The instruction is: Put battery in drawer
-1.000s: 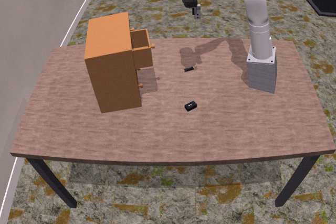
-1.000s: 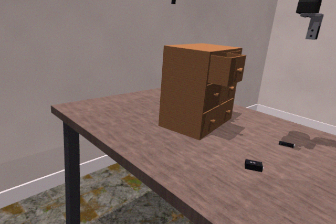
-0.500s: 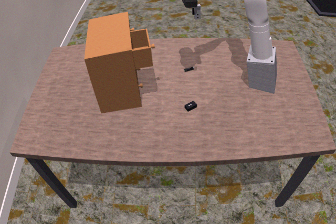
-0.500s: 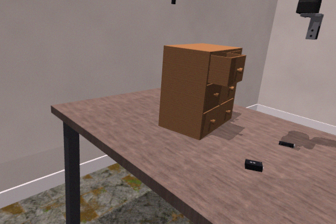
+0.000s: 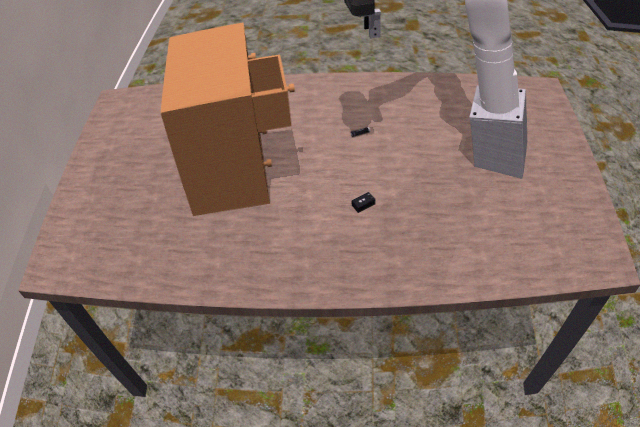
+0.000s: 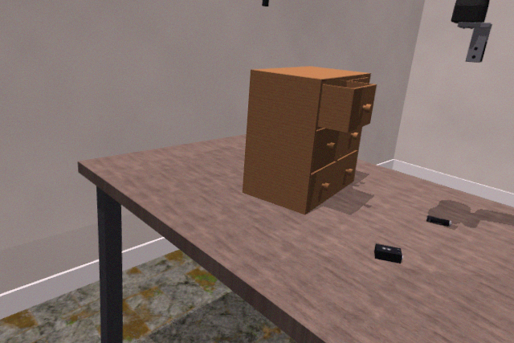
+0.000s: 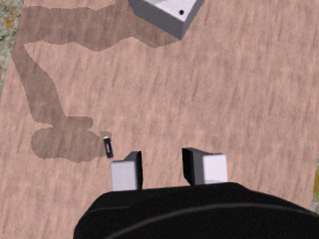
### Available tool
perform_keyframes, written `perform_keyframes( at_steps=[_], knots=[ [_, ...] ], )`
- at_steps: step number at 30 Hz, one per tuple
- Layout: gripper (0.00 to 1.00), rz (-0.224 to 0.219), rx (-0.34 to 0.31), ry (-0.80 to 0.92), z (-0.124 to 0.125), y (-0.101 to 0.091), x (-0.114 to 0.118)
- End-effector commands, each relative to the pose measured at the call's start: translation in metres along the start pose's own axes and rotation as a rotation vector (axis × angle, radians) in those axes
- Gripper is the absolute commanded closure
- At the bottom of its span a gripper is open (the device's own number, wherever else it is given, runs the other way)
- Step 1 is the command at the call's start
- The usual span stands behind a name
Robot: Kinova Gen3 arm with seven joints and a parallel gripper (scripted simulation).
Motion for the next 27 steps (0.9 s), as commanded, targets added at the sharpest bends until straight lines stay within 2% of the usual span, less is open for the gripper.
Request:
perform_keyframes(
  at_steps=[1, 14, 27],
  knots=[
    [0.33, -0.002, 0.001, -0.018, -0.001, 0.002, -0.001],
    [0.33, 0.005, -0.002, -0.195, -0.010, 0.020, -0.010],
    [0.33, 0.020, -0.003, -0.588, -0.032, 0.058, -0.024]
  ],
)
Point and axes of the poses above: the point where the finger pads meet when closed, its own y axis out along the fingers, its own x axis across the jaws, z = x × y, the point moved 4 cm from there along -y, back along the fingers, and after that the axes turned 14 degrees about -y, right-handed, at the moved point
